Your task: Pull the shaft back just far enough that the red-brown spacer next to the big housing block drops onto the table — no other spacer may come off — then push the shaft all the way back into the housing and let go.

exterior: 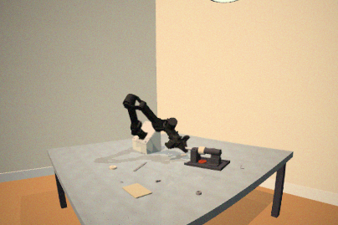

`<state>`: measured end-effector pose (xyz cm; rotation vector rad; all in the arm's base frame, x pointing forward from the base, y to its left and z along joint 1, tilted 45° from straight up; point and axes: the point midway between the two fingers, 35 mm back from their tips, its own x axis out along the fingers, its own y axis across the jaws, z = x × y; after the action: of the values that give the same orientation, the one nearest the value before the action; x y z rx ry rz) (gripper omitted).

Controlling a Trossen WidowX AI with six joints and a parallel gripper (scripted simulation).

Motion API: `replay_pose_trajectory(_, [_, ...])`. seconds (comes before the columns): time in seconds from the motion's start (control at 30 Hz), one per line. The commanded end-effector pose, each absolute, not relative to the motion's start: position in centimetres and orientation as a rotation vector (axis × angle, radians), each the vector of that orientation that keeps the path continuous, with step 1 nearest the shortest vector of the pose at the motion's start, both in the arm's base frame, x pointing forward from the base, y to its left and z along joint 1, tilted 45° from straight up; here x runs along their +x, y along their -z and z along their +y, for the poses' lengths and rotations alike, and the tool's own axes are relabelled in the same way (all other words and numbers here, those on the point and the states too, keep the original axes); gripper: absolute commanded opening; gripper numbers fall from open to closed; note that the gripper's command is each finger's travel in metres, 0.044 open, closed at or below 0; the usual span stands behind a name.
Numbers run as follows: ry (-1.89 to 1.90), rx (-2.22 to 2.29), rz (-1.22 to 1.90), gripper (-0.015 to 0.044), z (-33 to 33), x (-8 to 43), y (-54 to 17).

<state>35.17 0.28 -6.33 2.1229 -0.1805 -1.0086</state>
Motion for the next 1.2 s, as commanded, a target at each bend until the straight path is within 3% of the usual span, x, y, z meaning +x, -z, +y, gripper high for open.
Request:
replay_pose_trajectory(0.0, [1.003,2.124,-0.182,0.0,0.3,35.5,6.3])
replay_pose_trajectory(1.17, [1.003,2.124,-0.182,0.0,0.5,36.6,6.4])
